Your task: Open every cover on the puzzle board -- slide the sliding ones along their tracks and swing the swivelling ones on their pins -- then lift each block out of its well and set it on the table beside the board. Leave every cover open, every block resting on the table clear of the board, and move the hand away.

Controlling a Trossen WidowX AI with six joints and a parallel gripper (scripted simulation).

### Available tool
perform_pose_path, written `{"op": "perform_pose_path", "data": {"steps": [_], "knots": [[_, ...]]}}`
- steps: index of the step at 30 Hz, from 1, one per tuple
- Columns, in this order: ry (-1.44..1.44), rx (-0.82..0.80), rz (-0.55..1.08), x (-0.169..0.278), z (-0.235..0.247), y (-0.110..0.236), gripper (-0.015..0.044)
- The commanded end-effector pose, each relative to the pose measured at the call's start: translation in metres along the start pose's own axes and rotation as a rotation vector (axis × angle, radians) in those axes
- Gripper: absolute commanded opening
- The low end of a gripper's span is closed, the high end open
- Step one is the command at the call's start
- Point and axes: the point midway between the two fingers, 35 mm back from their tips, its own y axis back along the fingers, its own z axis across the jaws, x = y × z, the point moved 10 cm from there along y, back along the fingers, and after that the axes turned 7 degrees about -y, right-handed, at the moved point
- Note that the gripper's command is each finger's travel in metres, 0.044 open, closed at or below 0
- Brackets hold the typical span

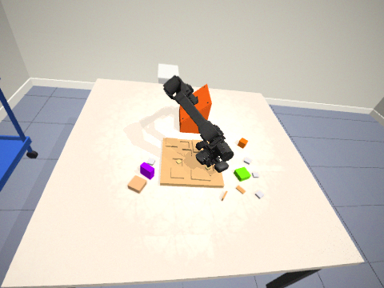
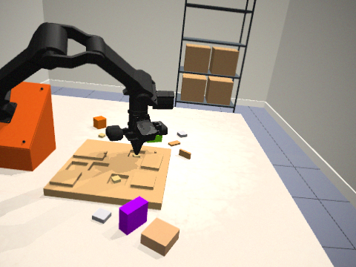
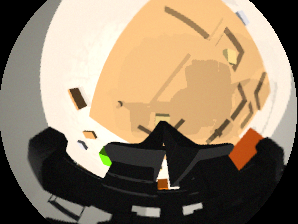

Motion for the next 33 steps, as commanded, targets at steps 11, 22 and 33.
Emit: {"op": "perform_pose_path", "data": {"steps": [11, 22, 33], "knots": [[0.004, -0.001, -0.003, 0.003, 0.001, -0.003, 0.0000], [0.019, -0.001, -0.003, 0.003, 0.002, 0.004, 0.0000], [0.027, 0.002, -0.003, 0.003, 0.002, 0.030, 0.0131]]}}
